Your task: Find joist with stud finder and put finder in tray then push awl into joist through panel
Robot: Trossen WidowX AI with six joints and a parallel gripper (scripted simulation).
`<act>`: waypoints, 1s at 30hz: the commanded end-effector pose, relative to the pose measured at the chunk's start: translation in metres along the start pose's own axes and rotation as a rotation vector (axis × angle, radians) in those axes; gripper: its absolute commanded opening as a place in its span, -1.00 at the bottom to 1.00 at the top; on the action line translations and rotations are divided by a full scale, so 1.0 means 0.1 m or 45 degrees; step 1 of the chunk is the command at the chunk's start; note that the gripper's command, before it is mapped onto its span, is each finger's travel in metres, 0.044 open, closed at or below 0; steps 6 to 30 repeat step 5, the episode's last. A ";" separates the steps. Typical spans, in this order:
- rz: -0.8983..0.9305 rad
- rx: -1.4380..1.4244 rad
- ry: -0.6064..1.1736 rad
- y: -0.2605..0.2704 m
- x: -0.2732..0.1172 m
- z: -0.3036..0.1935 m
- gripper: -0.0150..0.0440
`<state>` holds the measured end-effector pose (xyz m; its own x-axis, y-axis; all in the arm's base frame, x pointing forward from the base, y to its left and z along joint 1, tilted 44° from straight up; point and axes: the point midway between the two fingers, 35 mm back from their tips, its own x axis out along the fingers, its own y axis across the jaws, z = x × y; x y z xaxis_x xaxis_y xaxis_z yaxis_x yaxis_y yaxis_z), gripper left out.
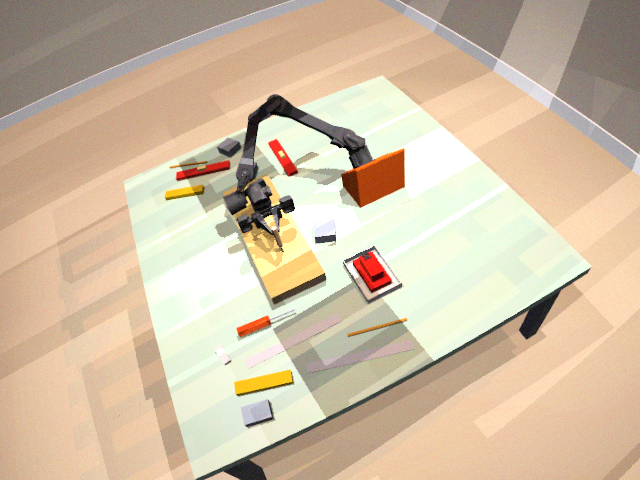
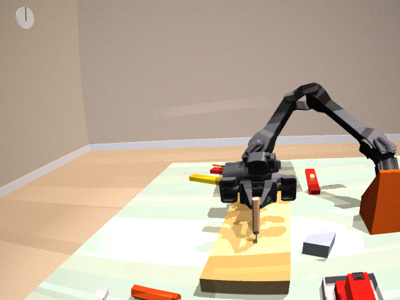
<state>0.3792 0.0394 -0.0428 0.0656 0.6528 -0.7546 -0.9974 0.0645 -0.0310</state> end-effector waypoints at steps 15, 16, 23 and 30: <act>0.000 0.000 0.000 0.00 0.00 0.00 -0.49; 0.000 0.000 0.000 0.00 0.00 0.00 -0.49; 0.000 0.000 0.000 0.00 0.00 0.00 -0.49; 0.000 0.000 0.000 0.00 0.00 0.00 -0.49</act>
